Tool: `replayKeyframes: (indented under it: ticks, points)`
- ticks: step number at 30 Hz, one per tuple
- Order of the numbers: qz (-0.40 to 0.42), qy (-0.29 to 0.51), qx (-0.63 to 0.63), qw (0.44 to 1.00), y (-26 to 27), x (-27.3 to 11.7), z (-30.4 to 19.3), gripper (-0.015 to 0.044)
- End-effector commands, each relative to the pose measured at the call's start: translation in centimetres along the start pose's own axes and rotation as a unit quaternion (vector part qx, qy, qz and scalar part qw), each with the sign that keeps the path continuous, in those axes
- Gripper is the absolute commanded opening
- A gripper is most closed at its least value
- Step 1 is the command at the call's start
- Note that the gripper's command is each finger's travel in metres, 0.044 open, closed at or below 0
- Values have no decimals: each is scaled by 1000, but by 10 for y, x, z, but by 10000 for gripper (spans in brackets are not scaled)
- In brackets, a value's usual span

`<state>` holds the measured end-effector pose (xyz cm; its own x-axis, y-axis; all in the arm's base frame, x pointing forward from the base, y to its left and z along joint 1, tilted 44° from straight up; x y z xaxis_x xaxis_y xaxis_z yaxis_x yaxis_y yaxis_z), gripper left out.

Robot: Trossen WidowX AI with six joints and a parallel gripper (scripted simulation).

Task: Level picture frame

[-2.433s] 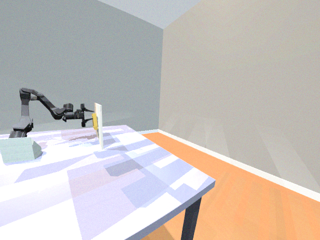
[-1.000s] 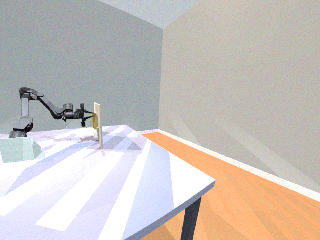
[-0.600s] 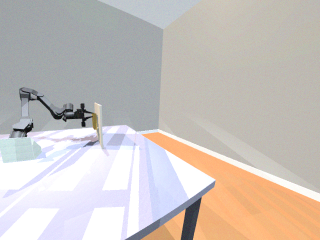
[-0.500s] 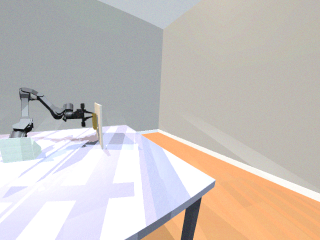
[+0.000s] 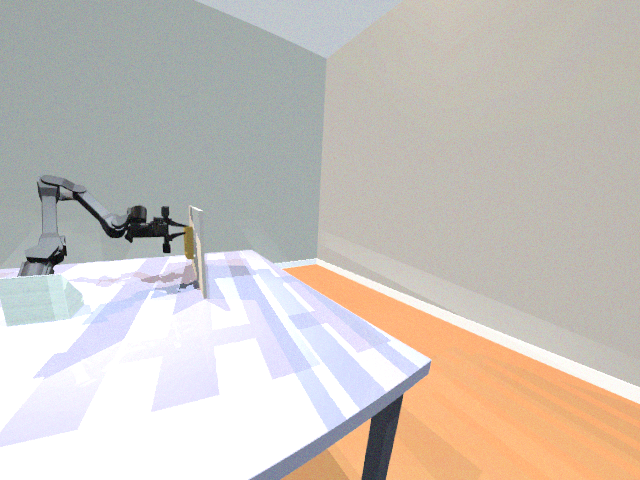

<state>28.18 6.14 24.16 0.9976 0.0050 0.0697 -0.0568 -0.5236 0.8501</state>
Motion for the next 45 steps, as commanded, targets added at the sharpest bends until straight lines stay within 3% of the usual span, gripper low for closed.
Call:
replayKeyframes:
  ticks: [1, 45]
  points:
    - [8, -2, 3, 1000, 5, 0, 1, 0]
    - [8, -2, 3, 1000, 10, 0, 1, 0]
Point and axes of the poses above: the point midway between the two fingers, 35 mm back from their tips, its own x axis out along the fingers, its own y axis across the jaws, z = x × y, the point moved 10 cm from there along -x, back along the fingers, and after that the axes turned 4 degrees about -x, right-handed, at the moved point
